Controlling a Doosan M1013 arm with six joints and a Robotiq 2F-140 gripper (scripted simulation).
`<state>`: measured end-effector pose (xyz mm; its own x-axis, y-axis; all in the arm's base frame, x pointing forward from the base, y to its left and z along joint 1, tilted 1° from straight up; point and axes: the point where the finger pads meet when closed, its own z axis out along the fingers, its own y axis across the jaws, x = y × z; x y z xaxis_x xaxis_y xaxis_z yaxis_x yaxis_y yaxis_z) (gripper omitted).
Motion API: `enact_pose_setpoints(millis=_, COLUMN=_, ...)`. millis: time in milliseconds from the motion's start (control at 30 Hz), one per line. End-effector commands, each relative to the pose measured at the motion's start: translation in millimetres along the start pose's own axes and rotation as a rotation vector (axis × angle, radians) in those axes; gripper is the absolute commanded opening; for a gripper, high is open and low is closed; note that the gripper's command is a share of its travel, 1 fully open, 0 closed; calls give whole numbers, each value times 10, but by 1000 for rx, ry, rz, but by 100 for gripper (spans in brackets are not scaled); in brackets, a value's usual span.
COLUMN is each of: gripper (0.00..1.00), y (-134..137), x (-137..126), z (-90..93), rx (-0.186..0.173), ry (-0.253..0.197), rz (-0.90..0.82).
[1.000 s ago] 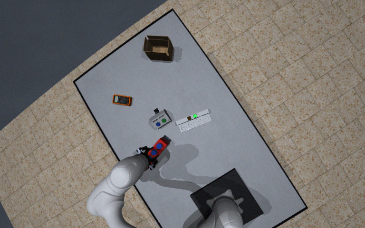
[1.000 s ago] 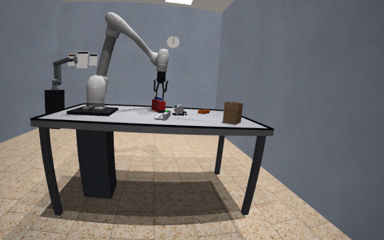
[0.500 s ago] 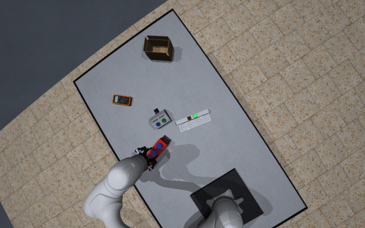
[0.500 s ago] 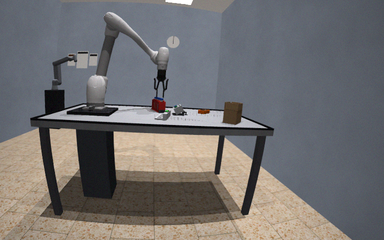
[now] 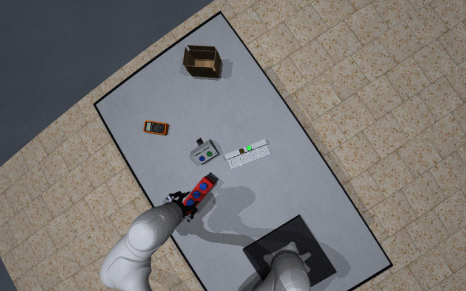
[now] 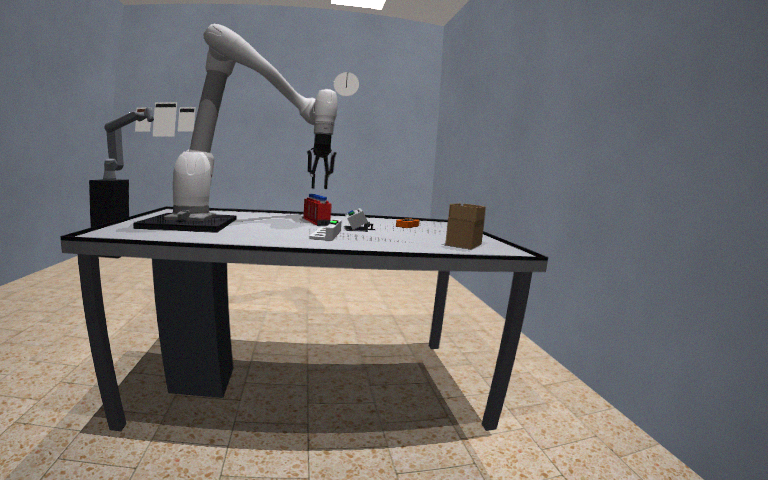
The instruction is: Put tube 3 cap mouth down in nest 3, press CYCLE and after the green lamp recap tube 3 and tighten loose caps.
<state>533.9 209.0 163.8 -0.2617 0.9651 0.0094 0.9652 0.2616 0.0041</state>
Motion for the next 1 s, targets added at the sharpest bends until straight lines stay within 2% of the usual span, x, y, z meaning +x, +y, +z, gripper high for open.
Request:
enact_pose_setpoints(millis=0, gripper=41, y=-27, x=310, z=-48, rx=0, ry=8, rz=-279)
enact_pose_setpoints(millis=33, gripper=41, y=-35, x=394, z=-44, rx=1, ry=8, rz=-338)
enact_pose_setpoints(millis=267, gripper=41, y=-84, x=929, z=-31, rx=4, ry=7, rz=-329)
enact_pose_setpoints(millis=533, gripper=41, y=-88, x=902, z=-27, rx=1, ry=4, rz=-333)
enact_pose_setpoints(millis=833, gripper=41, y=-102, x=911, z=278, rx=3, ry=5, rz=-331)
enact_pose_setpoints(millis=967, gripper=41, y=-101, x=913, z=338, rx=3, ry=5, rz=-331)
